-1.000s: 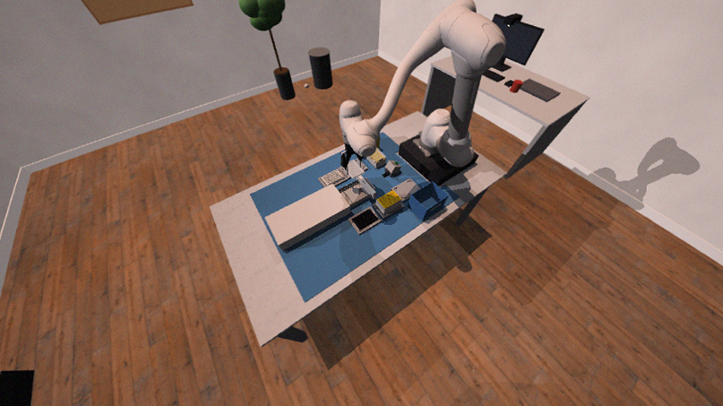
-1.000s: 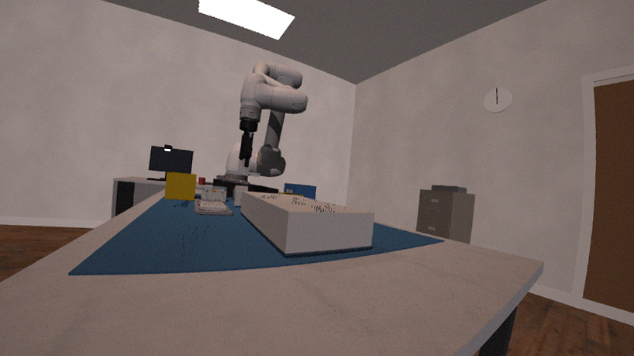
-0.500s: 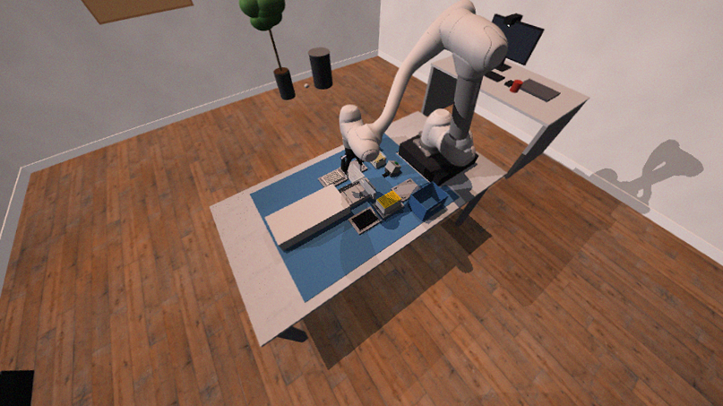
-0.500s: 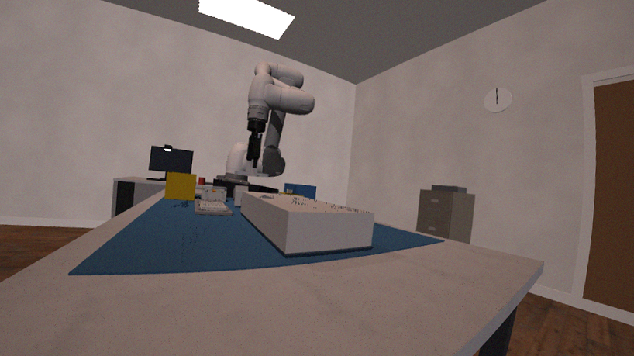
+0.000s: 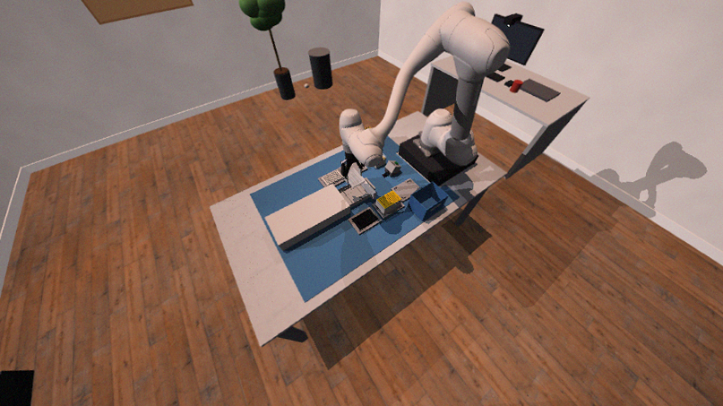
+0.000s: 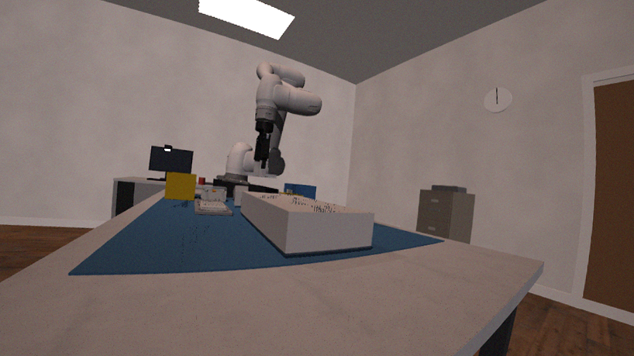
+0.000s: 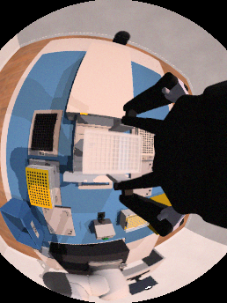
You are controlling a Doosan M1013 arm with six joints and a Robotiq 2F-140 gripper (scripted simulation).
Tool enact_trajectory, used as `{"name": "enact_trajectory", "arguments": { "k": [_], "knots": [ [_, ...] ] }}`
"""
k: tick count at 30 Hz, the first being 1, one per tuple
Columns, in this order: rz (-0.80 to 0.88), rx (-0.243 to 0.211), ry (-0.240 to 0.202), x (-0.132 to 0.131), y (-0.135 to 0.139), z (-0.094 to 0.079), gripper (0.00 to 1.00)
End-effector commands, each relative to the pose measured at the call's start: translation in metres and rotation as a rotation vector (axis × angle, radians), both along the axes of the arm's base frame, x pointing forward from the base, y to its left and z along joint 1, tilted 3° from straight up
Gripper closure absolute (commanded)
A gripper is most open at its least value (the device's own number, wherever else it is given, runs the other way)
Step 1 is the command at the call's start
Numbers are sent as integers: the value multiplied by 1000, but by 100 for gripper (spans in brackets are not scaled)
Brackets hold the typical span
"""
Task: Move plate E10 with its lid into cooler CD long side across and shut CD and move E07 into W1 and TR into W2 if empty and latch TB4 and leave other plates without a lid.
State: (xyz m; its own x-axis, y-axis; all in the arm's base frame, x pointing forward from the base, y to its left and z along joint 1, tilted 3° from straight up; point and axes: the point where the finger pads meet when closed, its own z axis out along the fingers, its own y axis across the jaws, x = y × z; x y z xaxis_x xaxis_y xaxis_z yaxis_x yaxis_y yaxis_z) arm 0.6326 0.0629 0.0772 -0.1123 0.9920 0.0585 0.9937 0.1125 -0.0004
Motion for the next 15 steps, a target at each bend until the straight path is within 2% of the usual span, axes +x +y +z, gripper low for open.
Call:
{"name": "enact_trajectory", "arguments": {
  "k": [1, 8, 15],
  "knots": [
    [0, 0, 0, 4, 10, 1, 100],
    [0, 0, 0, 10, 22, 1, 100],
    [0, 0, 0, 10, 23, 1, 100]
  ]
}}
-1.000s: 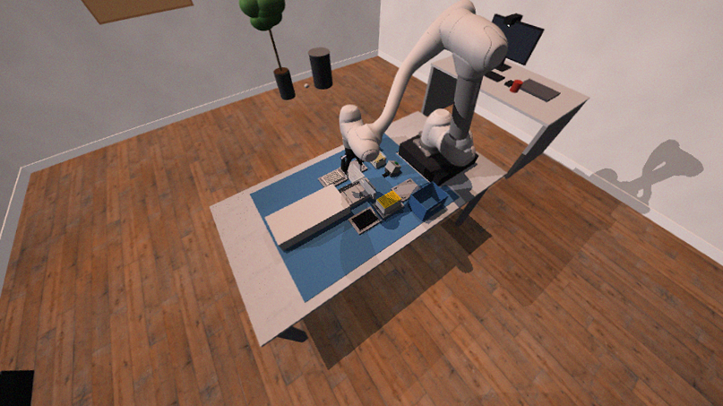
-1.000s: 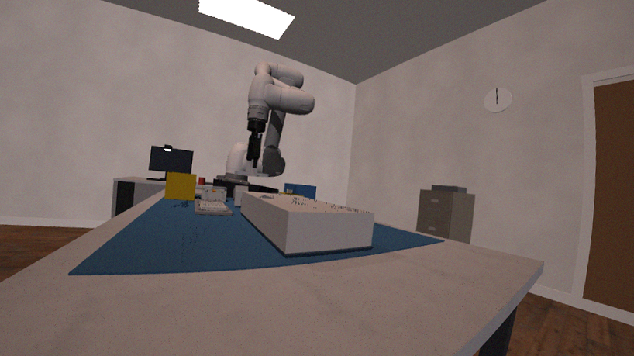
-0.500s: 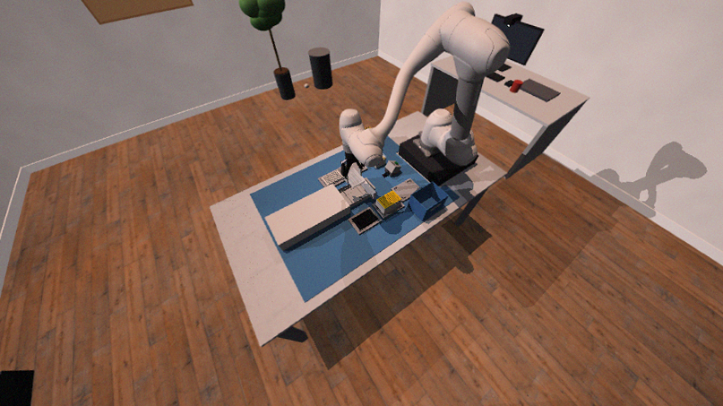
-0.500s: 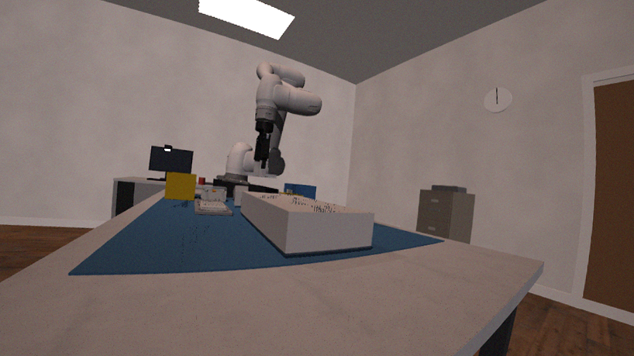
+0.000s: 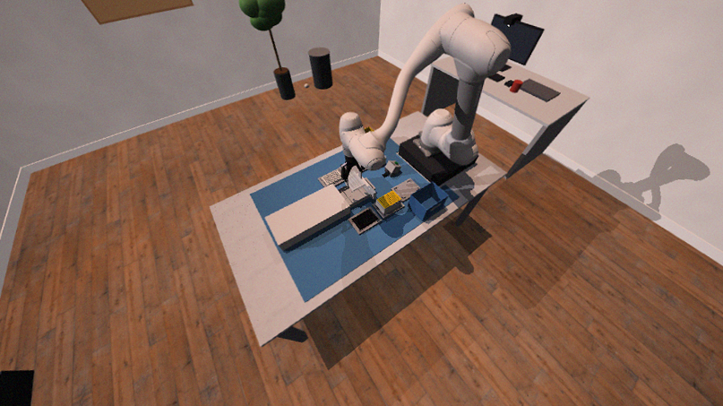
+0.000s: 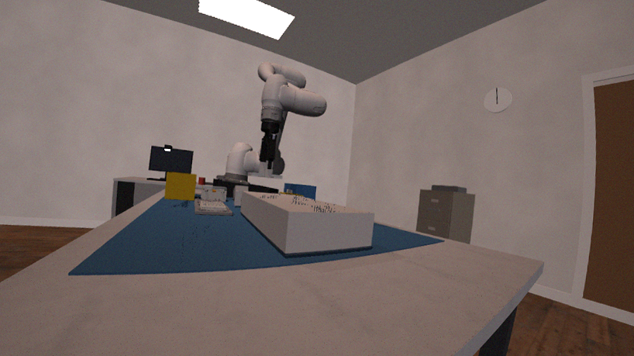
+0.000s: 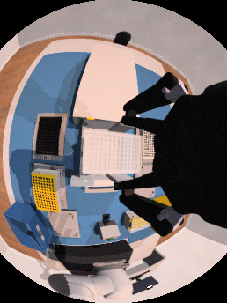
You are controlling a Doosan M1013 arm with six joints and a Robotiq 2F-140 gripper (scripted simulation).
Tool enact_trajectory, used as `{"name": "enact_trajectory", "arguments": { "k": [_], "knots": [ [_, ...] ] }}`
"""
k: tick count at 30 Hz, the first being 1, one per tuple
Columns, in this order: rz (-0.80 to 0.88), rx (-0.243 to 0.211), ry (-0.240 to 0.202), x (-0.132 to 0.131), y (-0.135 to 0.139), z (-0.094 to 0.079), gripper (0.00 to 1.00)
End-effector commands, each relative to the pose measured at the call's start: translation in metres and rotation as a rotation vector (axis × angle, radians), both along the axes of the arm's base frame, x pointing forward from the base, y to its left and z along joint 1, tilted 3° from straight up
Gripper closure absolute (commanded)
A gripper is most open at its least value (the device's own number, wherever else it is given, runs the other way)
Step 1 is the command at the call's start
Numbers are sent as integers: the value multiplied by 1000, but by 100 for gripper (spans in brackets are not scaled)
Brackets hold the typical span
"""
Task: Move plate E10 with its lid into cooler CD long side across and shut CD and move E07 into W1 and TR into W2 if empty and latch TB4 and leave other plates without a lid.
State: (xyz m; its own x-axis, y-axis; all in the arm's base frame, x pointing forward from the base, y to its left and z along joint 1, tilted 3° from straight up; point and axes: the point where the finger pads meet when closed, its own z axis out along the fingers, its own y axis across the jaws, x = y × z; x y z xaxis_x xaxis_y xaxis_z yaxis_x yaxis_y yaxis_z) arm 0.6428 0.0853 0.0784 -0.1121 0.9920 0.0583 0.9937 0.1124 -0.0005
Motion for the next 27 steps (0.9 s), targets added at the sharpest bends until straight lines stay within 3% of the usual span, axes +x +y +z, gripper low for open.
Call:
{"name": "enact_trajectory", "arguments": {
  "k": [1, 27],
  "knots": [
    [0, 0, 0, 0, 0, 0, 100],
    [0, 0, 0, -1, 1, -25, 100]
  ]
}}
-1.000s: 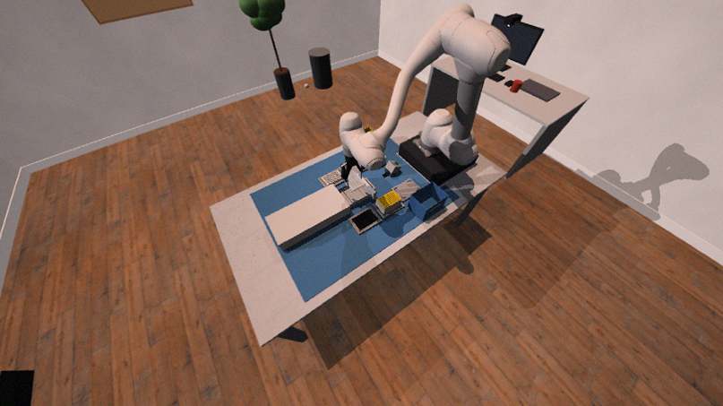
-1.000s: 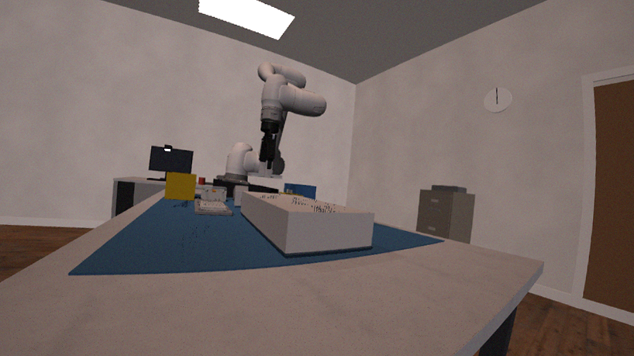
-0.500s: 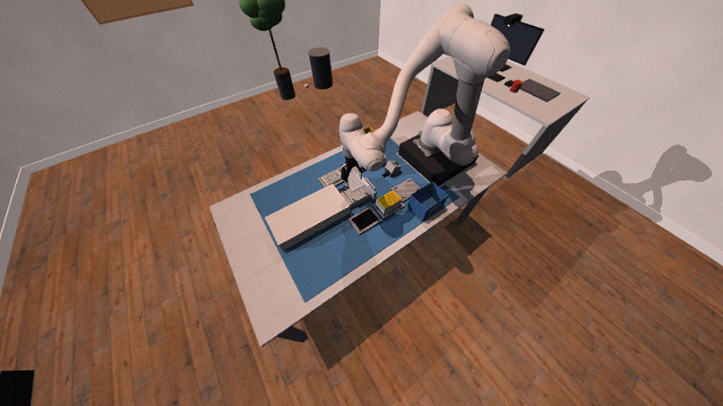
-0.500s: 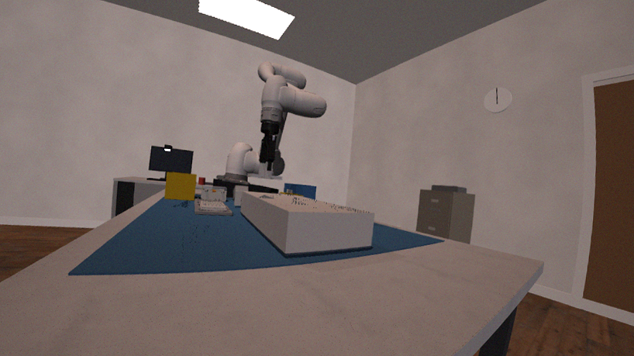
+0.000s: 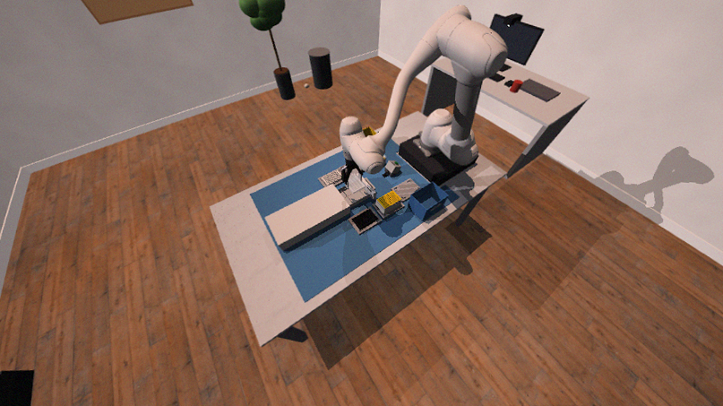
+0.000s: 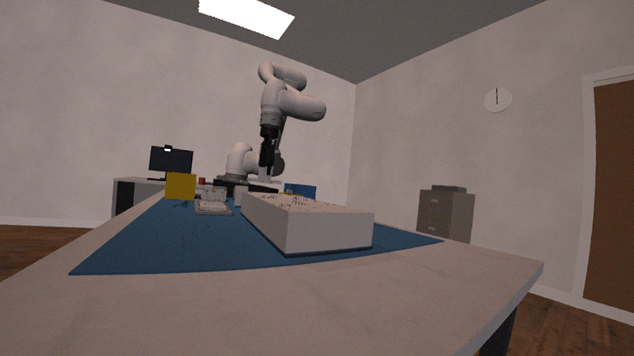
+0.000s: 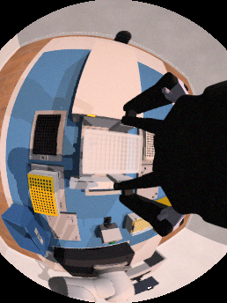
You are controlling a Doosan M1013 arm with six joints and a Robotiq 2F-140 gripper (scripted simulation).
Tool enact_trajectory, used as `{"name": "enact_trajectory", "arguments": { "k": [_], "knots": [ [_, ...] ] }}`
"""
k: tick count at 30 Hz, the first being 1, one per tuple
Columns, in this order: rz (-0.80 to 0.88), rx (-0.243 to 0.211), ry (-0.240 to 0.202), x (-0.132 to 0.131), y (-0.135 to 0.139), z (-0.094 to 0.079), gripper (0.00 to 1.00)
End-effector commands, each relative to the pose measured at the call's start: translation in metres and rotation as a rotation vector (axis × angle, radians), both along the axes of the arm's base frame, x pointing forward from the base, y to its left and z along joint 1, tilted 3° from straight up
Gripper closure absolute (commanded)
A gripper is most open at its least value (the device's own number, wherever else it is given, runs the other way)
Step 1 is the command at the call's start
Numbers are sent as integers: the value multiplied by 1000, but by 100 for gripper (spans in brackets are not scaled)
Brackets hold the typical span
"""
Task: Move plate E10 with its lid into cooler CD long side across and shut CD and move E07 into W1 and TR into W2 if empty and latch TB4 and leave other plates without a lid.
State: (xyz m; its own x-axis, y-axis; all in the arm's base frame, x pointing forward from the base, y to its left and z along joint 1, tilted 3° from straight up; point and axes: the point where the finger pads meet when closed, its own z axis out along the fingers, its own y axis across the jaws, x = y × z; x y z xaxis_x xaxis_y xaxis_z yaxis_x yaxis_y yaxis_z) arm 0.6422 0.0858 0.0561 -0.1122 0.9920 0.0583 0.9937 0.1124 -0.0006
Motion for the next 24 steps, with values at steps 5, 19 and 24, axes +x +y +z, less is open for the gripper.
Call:
{"name": "enact_trajectory", "arguments": {
  "k": [5, 19, 24],
  "knots": [
    [0, 0, 0, 0, 0, -10, 100],
    [0, 0, 0, 0, 1, -26, 100],
    [0, 0, 0, 0, 2, -32, 100]
  ]
}}
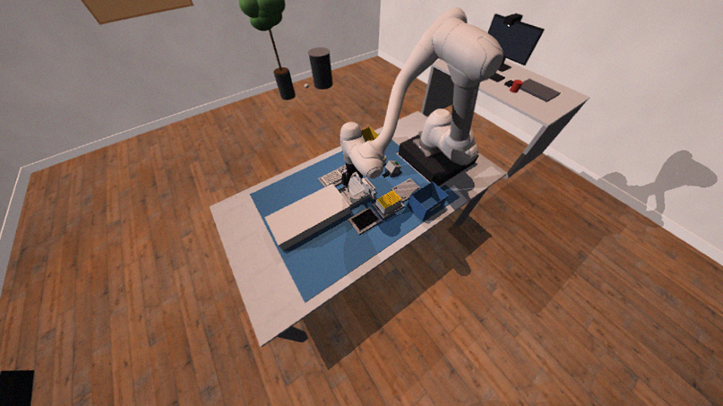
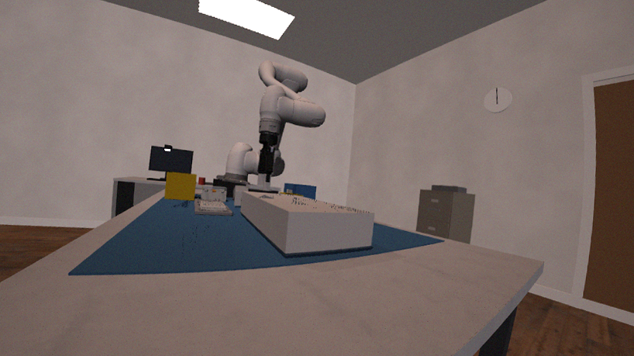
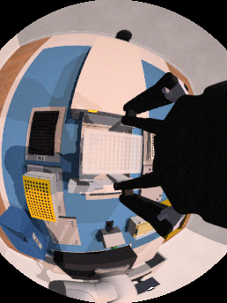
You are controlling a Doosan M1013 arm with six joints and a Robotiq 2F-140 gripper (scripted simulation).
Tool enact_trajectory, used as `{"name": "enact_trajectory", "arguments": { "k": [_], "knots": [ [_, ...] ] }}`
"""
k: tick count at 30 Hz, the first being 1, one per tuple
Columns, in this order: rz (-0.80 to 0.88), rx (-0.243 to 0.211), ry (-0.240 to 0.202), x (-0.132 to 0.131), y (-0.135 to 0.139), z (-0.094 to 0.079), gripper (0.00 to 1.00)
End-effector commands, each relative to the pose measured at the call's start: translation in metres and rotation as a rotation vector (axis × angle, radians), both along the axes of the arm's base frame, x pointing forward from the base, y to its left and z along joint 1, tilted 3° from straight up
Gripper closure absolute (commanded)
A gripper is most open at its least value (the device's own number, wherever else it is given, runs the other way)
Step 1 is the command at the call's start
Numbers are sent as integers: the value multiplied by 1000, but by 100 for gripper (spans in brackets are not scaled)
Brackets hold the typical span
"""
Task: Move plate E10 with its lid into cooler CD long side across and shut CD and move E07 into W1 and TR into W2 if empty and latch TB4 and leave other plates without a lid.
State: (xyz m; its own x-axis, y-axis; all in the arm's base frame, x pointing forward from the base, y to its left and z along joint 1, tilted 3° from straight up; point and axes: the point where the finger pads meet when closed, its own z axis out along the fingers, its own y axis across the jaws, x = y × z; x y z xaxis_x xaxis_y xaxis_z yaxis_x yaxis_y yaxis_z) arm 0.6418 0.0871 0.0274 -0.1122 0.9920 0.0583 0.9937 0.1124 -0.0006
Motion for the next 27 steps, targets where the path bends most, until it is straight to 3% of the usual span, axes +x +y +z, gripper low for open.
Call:
{"name": "enact_trajectory", "arguments": {
  "k": [1, 27],
  "knots": [
    [0, 0, 0, 0, 0, -5, 100],
    [0, 0, 0, 0, 2, -34, 100]
  ]
}}
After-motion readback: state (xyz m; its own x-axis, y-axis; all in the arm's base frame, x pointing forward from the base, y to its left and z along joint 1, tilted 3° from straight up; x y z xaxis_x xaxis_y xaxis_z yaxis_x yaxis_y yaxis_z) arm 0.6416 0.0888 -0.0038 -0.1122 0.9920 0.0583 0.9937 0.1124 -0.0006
